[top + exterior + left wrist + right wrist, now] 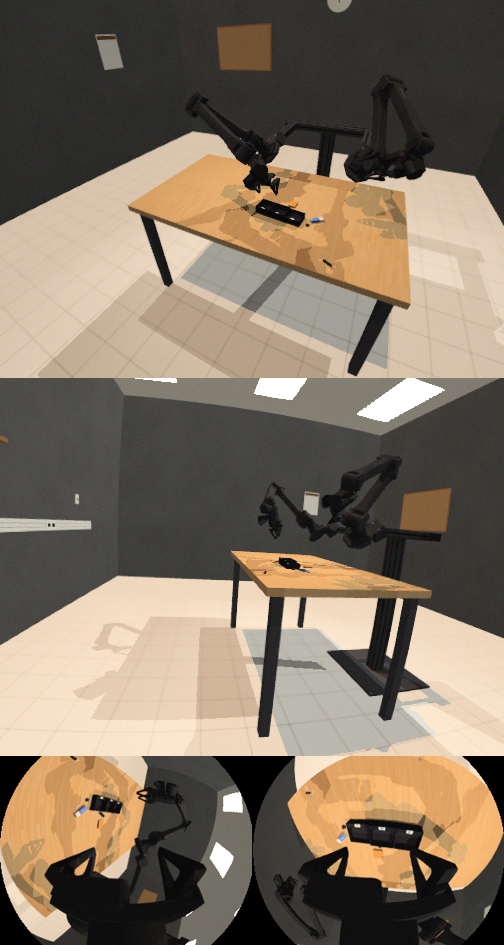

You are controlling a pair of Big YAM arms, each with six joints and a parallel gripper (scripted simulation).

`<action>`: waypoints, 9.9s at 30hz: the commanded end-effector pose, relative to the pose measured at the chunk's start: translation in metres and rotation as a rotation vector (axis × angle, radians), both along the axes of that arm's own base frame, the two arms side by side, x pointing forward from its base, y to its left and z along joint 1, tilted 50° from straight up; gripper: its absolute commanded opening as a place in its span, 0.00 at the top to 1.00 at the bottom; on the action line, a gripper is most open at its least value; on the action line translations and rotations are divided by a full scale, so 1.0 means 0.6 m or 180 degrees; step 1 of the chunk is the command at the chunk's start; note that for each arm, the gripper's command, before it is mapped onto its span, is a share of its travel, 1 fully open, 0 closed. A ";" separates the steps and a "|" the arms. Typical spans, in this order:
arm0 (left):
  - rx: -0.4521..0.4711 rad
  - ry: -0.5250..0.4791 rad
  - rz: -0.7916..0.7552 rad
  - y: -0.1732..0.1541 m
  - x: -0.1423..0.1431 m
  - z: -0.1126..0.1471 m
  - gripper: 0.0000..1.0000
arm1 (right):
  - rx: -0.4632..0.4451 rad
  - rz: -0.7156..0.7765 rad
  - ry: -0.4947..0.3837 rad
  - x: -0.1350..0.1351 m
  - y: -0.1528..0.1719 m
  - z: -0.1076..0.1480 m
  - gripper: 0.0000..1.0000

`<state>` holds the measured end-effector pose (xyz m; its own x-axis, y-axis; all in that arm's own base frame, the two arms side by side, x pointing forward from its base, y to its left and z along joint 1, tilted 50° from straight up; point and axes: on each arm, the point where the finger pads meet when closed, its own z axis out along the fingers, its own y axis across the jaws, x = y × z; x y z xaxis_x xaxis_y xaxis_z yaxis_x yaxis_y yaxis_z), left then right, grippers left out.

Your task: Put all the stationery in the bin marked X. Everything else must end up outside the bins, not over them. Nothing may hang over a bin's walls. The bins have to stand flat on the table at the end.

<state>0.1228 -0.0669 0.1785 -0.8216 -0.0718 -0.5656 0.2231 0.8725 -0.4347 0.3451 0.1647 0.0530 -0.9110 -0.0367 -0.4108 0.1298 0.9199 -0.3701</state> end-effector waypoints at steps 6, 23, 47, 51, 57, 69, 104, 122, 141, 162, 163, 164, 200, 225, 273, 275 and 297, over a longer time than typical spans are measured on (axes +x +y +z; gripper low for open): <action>-0.0046 0.0046 0.0066 -0.001 -0.004 -0.002 0.00 | -0.0308 -0.0039 0.0001 -0.080 0.034 -0.051 0.00; -0.0046 0.0046 0.0066 -0.001 -0.004 -0.002 0.00 | -0.0855 0.0104 -0.0402 -0.158 0.046 -0.074 0.00; -0.0046 0.0046 0.0066 -0.001 -0.004 -0.002 0.00 | -0.0866 0.0154 -0.0384 -0.154 0.036 -0.061 0.00; -0.0046 0.0046 0.0066 -0.001 -0.004 -0.002 0.00 | -0.0867 0.0154 -0.0384 -0.153 0.036 -0.061 0.00; -0.0046 0.0046 0.0066 -0.001 -0.004 -0.002 0.00 | -0.0870 0.0155 -0.0382 -0.153 0.034 -0.059 0.00; -0.0046 0.0046 0.0066 -0.001 -0.004 -0.002 0.00 | -0.0867 0.0154 -0.0384 -0.152 0.033 -0.058 0.00; -0.0046 0.0046 0.0066 -0.001 -0.004 -0.002 0.00 | -0.0737 -0.0072 -0.0506 0.008 -0.089 -0.195 0.00; -0.0046 0.0046 0.0066 -0.001 -0.004 -0.002 0.00 | -0.0686 0.0031 -0.0580 0.015 -0.065 -0.186 0.00; -0.0046 0.0046 0.0066 -0.001 -0.004 -0.002 0.00 | -0.0688 -0.0014 -0.0573 0.009 -0.067 -0.183 0.00; -0.0046 0.0046 0.0066 -0.001 -0.004 -0.002 0.00 | -0.0689 -0.0014 -0.0573 0.008 -0.066 -0.182 0.00; -0.0046 0.0046 0.0066 -0.001 -0.004 -0.002 0.00 | -0.0689 -0.0014 -0.0573 0.008 -0.066 -0.182 0.00; -0.0046 0.0046 0.0066 -0.001 -0.004 -0.002 0.00 | -0.0689 -0.0014 -0.0573 0.008 -0.066 -0.182 0.00; -0.0046 0.0046 0.0066 -0.001 -0.004 -0.002 0.00 | -0.0583 -0.0034 -0.0634 -0.078 0.066 -0.043 0.00; -0.0046 0.0046 0.0066 -0.001 -0.004 -0.002 0.00 | -0.0645 -0.0131 -0.0599 -0.086 0.073 -0.021 0.00; -0.0046 0.0046 0.0066 -0.001 -0.004 -0.002 0.00 | -0.0769 0.0046 -0.0476 -0.171 -0.065 -0.353 0.47; -0.0046 0.0046 0.0066 -0.001 -0.004 -0.002 0.00 | -0.0697 0.0035 -0.0528 -0.162 -0.052 -0.342 0.47; -0.0046 0.0046 0.0066 -0.001 -0.004 -0.002 0.00 | -0.0769 0.0078 -0.0481 -0.180 -0.070 -0.342 0.47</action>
